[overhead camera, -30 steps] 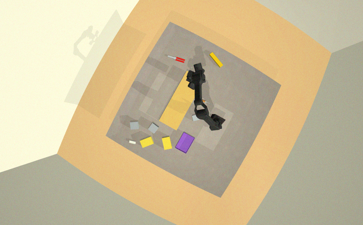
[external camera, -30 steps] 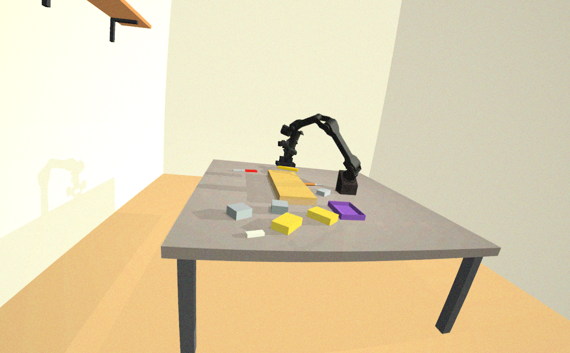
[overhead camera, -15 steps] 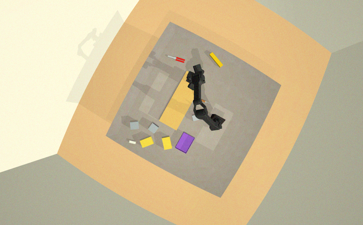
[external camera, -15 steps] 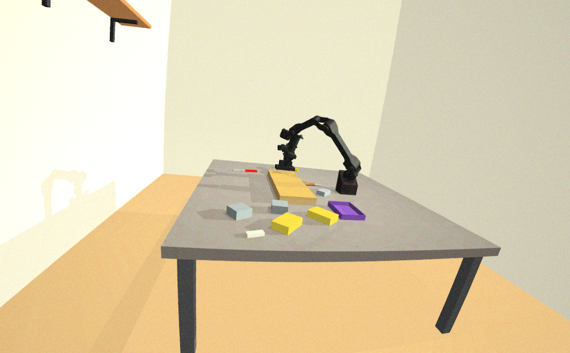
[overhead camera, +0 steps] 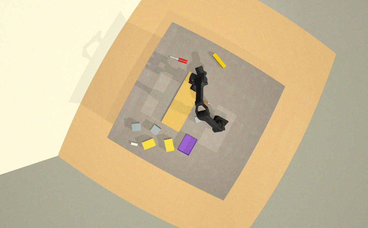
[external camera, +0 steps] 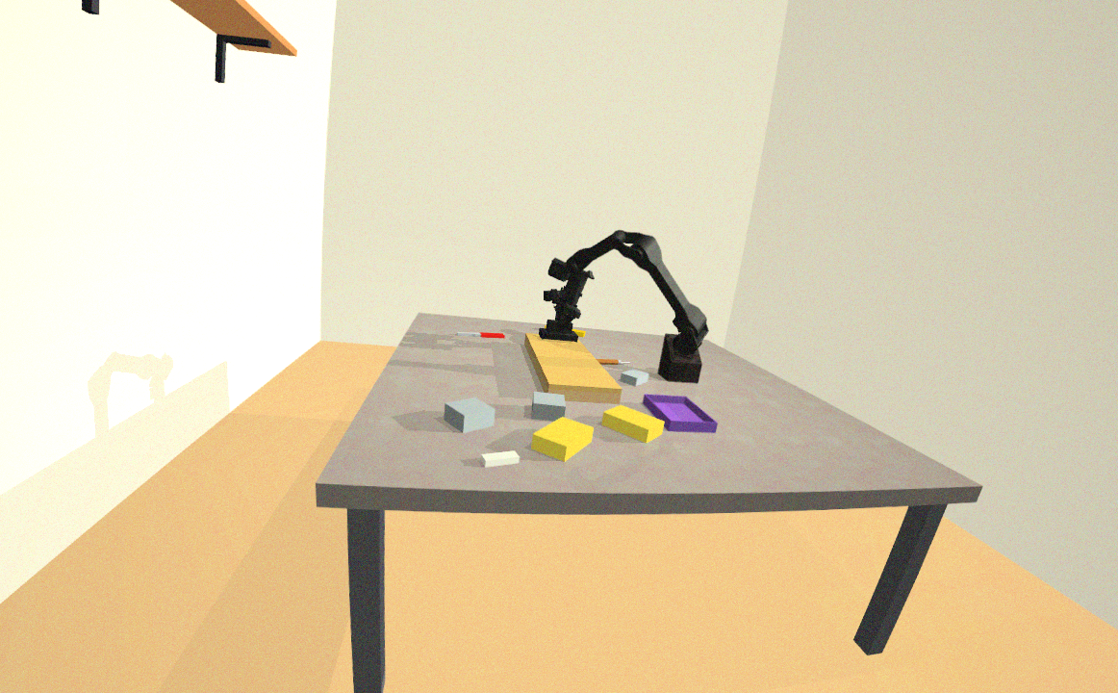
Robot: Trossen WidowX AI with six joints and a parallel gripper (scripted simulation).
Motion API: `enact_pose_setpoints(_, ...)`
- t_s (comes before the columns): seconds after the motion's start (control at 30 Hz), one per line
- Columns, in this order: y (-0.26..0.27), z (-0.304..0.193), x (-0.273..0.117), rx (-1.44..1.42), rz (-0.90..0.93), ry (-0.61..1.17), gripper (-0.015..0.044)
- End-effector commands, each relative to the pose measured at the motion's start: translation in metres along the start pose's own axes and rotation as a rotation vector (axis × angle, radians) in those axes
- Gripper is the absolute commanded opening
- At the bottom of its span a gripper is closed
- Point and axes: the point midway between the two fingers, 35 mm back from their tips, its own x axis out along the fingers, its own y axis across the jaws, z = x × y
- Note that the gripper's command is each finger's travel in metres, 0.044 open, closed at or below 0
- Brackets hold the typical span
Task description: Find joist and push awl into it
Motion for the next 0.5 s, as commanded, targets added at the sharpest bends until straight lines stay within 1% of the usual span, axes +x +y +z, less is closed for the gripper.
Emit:
enact_pose_setpoints(0.0,0.000,-0.001,0.005,0.005,0.003,-0.004,0.0000)
enact_pose_setpoints(0.17,0.001,-0.002,0.006,0.005,0.003,-0.004,0.0000)
enact_pose_setpoints(0.47,0.018,-0.001,0.007,0.005,0.004,-0.004,0.0000)
